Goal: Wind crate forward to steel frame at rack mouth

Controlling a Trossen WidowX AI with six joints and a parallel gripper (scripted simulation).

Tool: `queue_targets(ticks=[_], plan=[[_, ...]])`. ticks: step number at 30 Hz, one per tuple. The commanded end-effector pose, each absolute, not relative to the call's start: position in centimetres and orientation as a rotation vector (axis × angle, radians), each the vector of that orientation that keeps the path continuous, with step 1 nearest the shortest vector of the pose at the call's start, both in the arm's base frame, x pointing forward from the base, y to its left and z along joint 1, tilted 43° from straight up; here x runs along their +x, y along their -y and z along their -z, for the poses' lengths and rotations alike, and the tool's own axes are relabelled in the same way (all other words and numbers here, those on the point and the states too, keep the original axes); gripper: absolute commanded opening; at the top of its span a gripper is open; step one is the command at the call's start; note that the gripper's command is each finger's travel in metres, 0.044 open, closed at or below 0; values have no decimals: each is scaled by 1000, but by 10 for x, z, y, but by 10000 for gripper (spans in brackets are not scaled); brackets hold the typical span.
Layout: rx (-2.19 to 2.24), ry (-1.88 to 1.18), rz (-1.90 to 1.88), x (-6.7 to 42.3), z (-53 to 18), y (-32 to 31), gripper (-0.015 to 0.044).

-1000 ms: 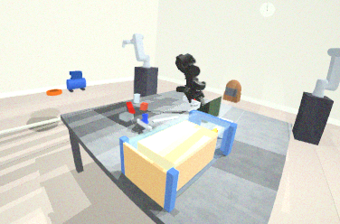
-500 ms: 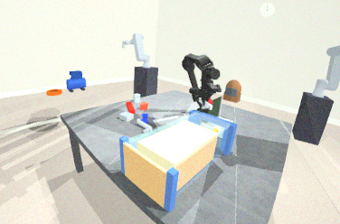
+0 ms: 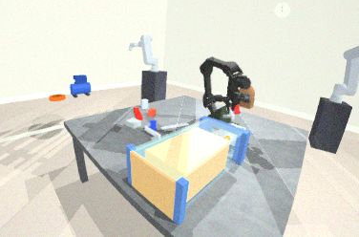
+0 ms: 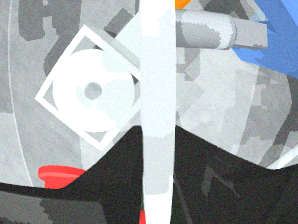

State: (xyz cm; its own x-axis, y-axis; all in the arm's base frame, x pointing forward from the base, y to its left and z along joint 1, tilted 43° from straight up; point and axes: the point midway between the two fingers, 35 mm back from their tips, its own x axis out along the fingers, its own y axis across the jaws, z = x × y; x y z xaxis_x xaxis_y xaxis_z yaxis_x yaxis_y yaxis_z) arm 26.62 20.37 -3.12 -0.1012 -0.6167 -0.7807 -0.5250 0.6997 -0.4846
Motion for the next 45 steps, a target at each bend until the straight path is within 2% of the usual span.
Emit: queue_targets(ticks=[1,13,45], plan=[[-844,-1732,206,248,46,-217,0],[-768,-1700,339,228,63,-228,0],[-344,-1797,-38,230,63,-225,0]])
